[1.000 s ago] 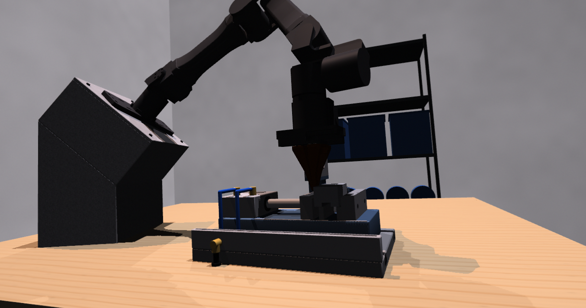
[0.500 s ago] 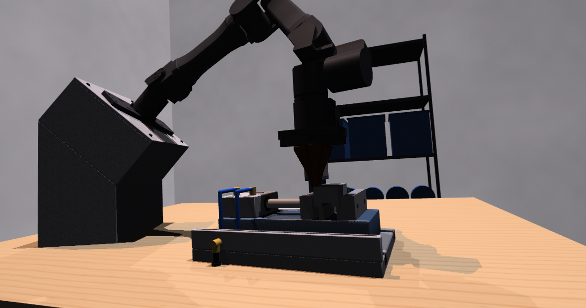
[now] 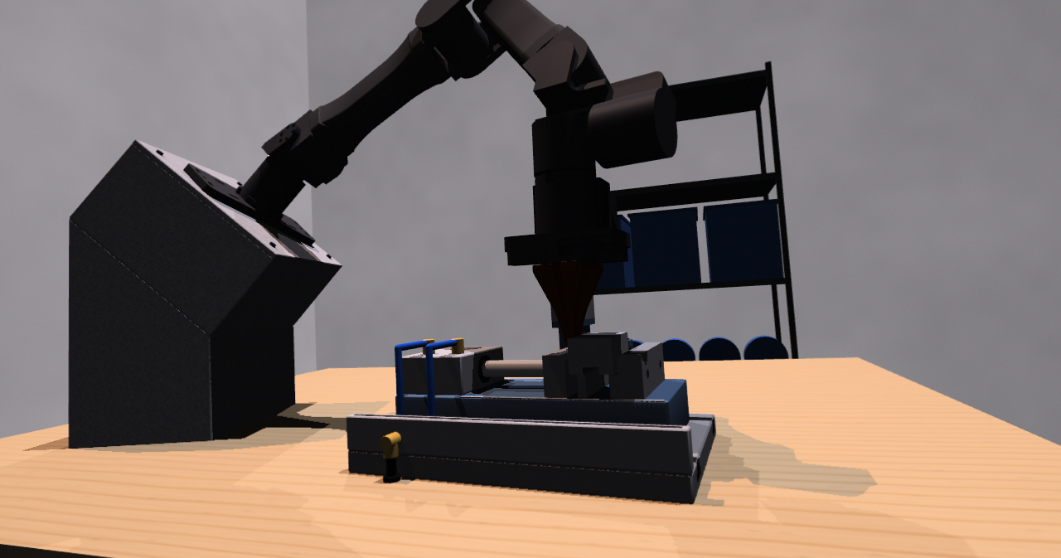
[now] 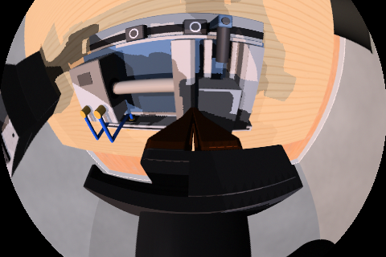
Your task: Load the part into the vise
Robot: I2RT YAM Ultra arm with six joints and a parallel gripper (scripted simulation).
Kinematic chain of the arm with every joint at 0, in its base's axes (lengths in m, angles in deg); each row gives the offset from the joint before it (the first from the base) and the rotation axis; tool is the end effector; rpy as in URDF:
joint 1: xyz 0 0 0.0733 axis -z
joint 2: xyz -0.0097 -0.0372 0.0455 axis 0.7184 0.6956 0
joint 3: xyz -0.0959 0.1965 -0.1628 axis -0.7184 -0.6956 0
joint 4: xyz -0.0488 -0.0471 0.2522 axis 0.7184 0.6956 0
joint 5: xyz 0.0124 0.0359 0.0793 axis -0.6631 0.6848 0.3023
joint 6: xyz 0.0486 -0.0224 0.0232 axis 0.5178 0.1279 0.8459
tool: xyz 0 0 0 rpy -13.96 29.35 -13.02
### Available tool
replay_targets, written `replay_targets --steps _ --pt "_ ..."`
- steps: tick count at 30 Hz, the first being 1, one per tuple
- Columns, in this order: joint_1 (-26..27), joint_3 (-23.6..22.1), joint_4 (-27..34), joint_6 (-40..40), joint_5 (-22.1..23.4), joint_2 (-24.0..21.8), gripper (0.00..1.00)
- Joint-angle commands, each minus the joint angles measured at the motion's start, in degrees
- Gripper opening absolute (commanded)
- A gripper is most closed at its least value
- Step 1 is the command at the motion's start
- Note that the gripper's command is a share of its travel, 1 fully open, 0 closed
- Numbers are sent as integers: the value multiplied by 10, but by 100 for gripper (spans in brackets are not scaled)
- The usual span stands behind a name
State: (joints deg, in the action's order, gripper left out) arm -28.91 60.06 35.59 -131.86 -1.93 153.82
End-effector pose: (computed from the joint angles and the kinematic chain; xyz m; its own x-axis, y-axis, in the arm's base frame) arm 0.4313 -0.1120 0.2494 0.0950 -0.9596 -0.2650 -0.7968 0.0862 -0.5981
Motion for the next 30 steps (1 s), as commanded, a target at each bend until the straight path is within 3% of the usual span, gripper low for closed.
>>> replay_targets --steps 1,30 --pt "2 20 -11 4 3 -5 0" --pt "2 29 -6 4 3 2 0"
